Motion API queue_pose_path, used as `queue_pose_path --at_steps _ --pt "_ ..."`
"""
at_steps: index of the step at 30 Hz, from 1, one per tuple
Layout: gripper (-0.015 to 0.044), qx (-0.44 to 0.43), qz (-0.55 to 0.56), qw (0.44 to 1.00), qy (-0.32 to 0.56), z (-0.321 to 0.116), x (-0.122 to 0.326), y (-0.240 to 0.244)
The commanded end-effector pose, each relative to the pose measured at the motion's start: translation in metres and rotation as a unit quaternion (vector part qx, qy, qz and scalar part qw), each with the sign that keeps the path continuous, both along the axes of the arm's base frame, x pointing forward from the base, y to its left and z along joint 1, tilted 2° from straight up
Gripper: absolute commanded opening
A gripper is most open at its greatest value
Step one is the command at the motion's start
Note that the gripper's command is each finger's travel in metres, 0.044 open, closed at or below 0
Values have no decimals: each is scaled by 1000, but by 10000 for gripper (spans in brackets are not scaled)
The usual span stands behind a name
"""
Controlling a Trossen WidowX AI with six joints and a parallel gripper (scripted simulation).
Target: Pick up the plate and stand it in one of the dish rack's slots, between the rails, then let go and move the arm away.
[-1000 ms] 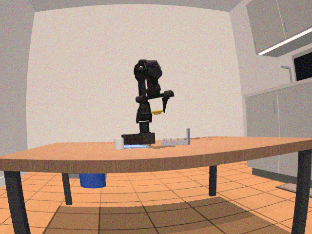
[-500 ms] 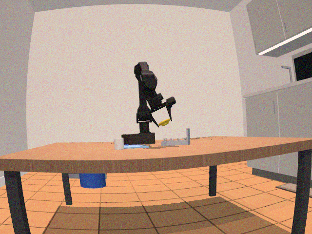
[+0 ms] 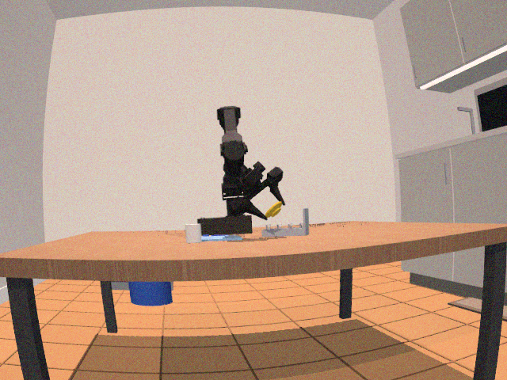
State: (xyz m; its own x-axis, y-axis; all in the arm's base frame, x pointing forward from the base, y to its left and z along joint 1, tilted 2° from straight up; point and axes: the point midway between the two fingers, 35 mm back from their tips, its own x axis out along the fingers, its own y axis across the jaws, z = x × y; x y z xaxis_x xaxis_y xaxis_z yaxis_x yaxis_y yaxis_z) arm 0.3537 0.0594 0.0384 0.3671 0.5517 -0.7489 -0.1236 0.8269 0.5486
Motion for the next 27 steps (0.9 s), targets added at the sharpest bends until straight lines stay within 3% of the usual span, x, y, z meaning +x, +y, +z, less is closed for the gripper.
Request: queue_pose_path --at_steps 1,27 --pt "0 23 29 998 -44 -9 1 1" --pt "0 97 181 915 -347 -22 -31 -2"
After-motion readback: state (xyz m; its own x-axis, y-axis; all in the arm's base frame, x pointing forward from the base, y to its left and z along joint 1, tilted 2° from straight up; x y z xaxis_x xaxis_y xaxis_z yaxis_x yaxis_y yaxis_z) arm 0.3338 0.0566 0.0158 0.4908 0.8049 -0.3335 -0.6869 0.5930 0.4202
